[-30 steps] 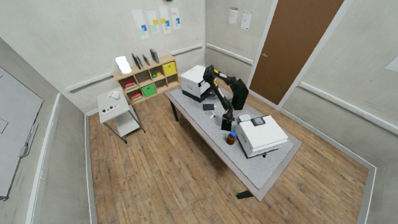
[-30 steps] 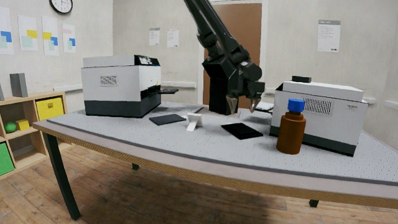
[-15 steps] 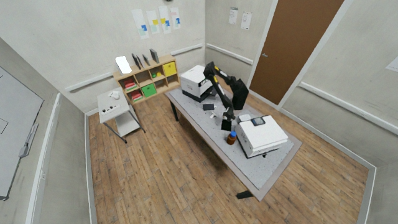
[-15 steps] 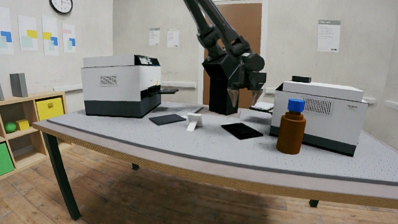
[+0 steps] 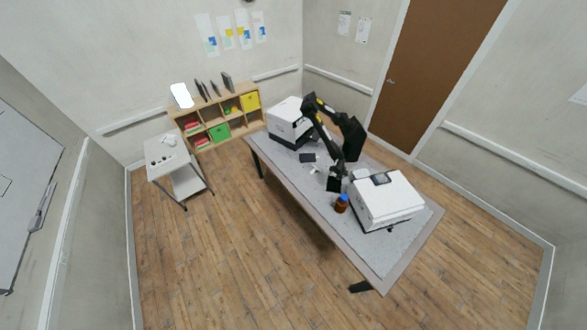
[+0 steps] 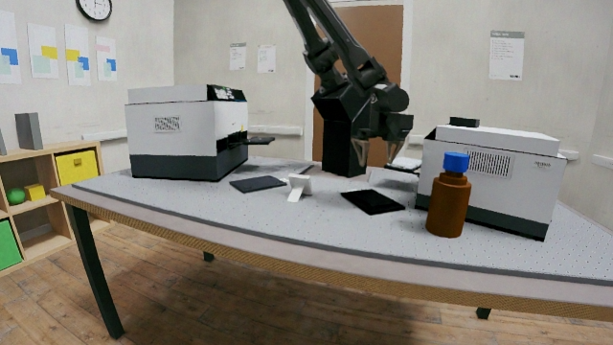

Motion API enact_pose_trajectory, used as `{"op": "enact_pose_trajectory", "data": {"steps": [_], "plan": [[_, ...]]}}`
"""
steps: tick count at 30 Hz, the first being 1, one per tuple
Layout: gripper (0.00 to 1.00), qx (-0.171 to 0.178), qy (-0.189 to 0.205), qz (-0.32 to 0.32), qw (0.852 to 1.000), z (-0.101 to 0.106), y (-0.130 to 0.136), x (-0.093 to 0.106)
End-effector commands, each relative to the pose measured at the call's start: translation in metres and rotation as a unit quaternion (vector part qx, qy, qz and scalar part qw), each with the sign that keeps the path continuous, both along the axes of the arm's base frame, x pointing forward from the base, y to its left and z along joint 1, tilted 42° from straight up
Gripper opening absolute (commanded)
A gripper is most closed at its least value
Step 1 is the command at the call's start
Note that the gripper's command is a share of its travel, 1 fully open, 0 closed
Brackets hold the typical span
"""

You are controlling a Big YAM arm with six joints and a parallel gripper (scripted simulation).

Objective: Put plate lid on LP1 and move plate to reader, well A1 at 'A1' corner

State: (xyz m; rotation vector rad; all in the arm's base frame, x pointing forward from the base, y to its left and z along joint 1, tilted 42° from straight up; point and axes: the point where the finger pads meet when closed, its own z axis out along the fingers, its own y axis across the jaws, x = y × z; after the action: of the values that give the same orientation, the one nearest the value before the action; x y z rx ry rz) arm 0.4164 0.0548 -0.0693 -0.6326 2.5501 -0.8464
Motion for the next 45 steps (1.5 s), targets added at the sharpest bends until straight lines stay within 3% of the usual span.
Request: {"op": "enact_pose_trajectory", "data": {"steps": [1,6,12,15,29,32,40,45], "plan": [[1.0,-0.034,0.043,0.068,0.996,-0.01,0.023,-0.013],[1.0,-0.073,0.089,0.127,0.985,-0.021,0.031,-0.032],[1.0,-0.104,0.117,0.193,0.969,-0.027,0.053,-0.037],[1.0,-0.105,0.116,0.19,0.969,-0.026,0.052,-0.037],[1.0,-0.189,0.2,0.329,0.903,-0.049,0.088,-0.073],[1.0,-0.192,0.2,0.328,0.903,-0.05,0.088,-0.073],[1.0,-0.246,0.257,0.414,0.837,-0.069,0.102,-0.112],[1.0,-0.268,0.277,0.447,0.807,-0.071,0.106,-0.115]]}}
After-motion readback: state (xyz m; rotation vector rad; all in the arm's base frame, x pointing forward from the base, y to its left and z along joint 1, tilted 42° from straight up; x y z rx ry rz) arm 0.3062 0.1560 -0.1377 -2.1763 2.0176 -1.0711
